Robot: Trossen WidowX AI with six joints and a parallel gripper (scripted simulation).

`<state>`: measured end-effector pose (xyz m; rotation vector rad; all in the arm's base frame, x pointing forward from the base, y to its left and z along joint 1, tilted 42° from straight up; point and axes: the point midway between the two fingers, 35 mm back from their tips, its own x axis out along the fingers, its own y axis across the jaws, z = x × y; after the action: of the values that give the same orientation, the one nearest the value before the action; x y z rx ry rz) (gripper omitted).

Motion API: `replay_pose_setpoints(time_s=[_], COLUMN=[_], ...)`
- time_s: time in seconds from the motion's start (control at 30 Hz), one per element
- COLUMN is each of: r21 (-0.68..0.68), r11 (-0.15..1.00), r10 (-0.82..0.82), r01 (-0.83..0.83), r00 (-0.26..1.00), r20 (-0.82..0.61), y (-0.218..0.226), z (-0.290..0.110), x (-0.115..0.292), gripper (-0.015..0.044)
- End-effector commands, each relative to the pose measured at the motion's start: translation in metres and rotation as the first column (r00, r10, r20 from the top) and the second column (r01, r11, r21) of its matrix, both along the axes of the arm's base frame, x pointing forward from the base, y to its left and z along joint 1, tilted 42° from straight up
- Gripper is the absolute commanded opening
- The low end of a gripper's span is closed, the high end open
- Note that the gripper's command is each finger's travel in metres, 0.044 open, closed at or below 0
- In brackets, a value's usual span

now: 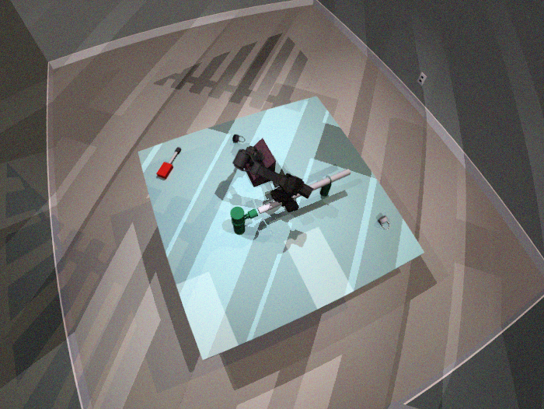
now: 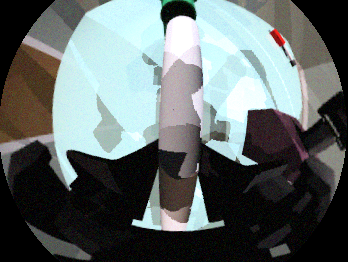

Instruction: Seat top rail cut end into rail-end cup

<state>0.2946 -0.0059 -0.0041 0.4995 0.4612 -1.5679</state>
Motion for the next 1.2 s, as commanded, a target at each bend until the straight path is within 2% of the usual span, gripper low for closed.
replay_pose_setpoints(time_s=[0.0,0.8,1.17], r21=[-0.002,-0.002,-0.006], r11=[1.000,1.000,1.000], r10=[0.009,0.009,0.006], r01=[-0.009,-0.009,-0.006], r00=[1.000,1.000,1.000], r20=[0.000,0.001,-0.008], y=[0.001,0.009,-0.003], z=[0.000,0.008,0.014], x=[0.000,0.008,0.006], gripper=[0.0000,0.0000,0.0000])
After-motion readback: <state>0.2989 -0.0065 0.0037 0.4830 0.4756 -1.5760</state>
